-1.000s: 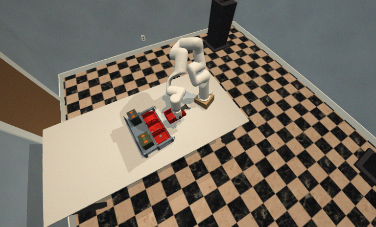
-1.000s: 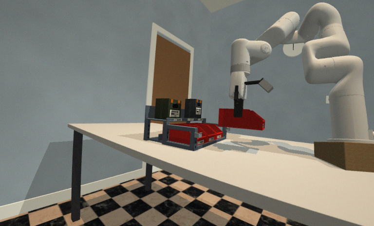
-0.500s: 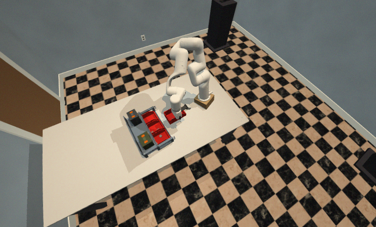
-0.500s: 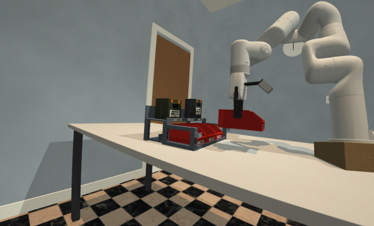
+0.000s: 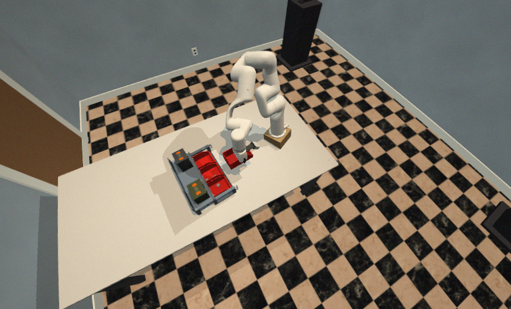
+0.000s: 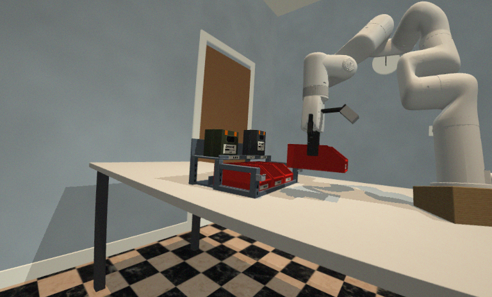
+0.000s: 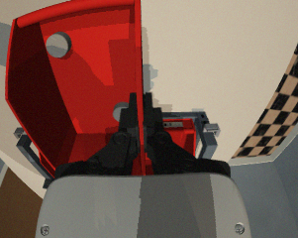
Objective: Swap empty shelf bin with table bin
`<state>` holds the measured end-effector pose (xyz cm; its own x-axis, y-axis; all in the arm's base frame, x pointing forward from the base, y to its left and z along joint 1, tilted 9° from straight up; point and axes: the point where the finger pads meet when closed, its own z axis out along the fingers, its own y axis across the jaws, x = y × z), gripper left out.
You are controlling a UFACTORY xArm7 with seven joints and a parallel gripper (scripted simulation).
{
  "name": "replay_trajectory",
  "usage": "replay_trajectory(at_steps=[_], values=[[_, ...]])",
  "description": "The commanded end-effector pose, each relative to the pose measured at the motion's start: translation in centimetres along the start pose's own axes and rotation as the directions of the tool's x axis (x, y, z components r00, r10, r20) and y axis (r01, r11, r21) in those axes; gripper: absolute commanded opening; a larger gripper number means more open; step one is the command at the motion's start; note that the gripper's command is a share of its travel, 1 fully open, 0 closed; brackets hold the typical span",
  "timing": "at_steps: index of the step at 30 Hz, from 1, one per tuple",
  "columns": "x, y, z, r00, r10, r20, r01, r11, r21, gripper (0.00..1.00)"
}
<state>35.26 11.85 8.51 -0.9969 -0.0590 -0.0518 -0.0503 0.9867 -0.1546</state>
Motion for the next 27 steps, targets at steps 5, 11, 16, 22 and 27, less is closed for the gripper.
replay_trajectory(at_steps=[5, 11, 16, 22, 27], values=[[-0.1, 0.1, 0.9, 1.000, 0.000, 0.003, 0.000, 1.000, -0.001, 0.00], [-0.1, 0.1, 2.4, 1.000, 0.000, 0.003, 0.000, 1.000, -0.001, 0.00], [-0.1, 0.1, 3.2, 1.000, 0.000, 0.003, 0.000, 1.000, -0.001, 0.00], [-0.1, 0.1, 4.8, 1.000, 0.000, 0.003, 0.000, 1.000, -0.001, 0.00], [-0.1, 0.1, 6.1, 1.000, 0.000, 0.003, 0.000, 1.000, -0.001, 0.00]])
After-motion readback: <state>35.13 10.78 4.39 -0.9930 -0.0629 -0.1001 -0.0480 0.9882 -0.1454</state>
